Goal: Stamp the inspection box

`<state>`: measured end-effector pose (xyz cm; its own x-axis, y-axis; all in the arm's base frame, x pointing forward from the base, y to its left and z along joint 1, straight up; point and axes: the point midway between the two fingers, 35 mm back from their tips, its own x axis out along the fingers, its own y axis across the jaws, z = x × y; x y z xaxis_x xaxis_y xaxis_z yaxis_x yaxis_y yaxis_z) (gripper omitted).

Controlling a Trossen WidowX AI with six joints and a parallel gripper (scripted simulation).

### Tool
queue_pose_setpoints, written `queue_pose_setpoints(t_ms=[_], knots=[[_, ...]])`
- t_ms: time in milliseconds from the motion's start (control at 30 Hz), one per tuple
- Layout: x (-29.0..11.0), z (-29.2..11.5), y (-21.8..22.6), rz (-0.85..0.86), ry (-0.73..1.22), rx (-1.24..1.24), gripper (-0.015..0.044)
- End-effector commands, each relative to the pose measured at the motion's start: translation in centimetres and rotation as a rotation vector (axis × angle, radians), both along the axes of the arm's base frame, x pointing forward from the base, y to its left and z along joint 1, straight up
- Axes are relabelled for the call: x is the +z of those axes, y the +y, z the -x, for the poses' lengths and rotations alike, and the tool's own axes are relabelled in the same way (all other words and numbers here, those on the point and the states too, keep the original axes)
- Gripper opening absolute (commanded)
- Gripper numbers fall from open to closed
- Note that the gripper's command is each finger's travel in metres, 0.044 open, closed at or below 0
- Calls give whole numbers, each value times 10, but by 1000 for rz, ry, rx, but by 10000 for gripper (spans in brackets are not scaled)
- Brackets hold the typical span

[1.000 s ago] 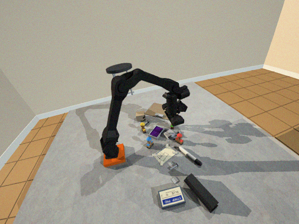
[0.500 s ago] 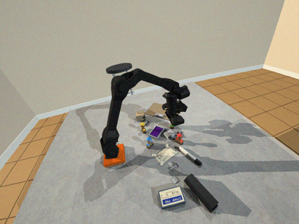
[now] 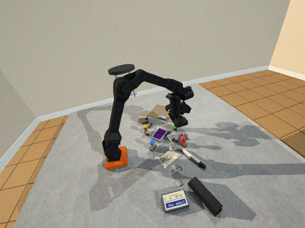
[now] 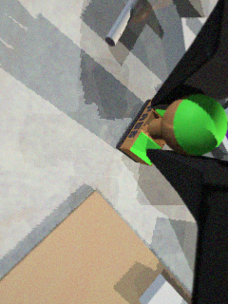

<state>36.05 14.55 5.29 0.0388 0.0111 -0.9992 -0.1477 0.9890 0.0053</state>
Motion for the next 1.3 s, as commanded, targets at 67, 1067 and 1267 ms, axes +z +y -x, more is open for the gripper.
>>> queue_pose_setpoints(t_ms=[67, 1067, 1267], knots=[[4, -1, 1, -4, -2, 0, 0], [19, -1, 1, -3, -2, 0, 0], [22, -1, 1, -3, -2, 0, 0]])
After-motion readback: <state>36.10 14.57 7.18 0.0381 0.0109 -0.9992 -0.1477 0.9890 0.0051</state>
